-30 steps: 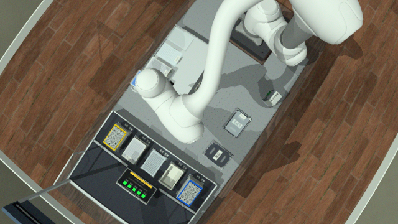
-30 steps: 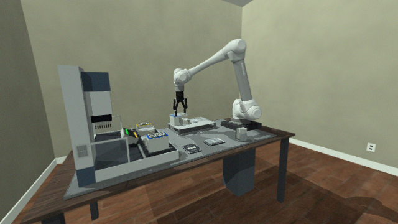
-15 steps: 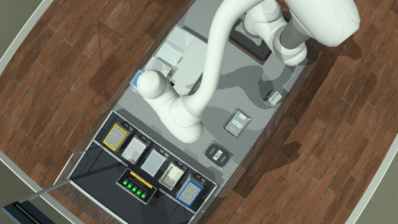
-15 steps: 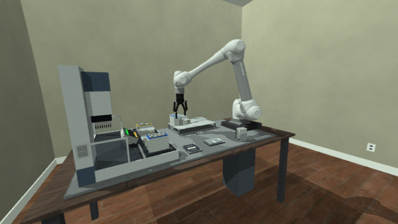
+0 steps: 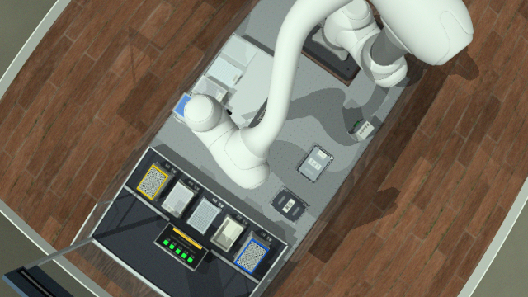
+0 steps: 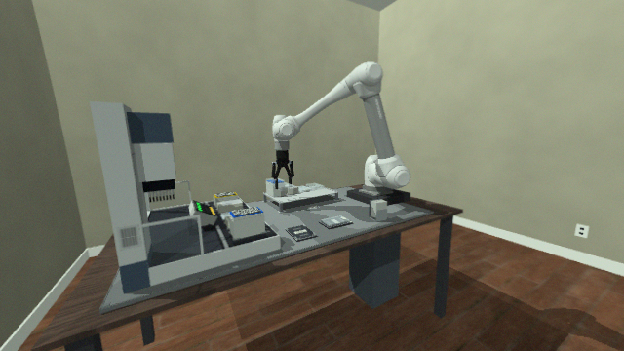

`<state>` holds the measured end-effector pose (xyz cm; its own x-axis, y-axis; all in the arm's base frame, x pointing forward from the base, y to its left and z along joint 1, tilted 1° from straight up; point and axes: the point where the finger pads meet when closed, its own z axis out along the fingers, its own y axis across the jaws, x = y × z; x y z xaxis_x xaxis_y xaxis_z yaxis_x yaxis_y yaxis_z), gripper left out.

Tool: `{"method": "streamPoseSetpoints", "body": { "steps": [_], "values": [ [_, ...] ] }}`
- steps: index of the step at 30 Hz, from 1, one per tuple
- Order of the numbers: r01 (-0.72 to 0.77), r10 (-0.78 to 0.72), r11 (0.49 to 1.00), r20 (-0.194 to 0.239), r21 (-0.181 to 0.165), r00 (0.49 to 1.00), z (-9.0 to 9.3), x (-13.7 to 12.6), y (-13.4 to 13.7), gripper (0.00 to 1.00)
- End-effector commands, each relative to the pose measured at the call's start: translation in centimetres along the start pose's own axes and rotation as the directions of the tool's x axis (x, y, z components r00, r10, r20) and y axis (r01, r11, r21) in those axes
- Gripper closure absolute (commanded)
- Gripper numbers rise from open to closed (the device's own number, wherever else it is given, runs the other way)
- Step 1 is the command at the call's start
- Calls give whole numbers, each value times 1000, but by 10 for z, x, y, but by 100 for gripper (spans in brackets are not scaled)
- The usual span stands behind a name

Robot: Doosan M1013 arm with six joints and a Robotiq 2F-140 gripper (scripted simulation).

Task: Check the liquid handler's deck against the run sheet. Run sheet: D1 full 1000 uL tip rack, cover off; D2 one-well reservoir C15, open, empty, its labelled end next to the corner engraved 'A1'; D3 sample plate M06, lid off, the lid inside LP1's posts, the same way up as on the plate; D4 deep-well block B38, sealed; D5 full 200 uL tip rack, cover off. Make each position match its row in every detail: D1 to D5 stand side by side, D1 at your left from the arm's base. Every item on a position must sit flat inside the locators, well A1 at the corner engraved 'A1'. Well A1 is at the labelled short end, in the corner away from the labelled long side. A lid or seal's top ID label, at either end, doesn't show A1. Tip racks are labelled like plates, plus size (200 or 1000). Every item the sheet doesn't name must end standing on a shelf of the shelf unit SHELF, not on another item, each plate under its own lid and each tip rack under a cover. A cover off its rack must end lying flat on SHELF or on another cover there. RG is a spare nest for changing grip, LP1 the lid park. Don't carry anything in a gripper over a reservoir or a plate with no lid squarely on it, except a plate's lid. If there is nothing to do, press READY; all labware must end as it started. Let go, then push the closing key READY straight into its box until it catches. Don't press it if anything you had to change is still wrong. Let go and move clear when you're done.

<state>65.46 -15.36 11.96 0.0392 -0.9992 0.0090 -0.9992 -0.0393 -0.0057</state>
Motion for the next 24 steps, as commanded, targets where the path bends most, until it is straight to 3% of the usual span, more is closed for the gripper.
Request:
{"method": "streamPoseSetpoints", "body": {
  "steps": [1,24],
  "values": [
    [0,0,1000,0,1,1000,3,0,0,90],
    [0,0,1000,0,1,1000,35,0,0,90]
  ]
}}
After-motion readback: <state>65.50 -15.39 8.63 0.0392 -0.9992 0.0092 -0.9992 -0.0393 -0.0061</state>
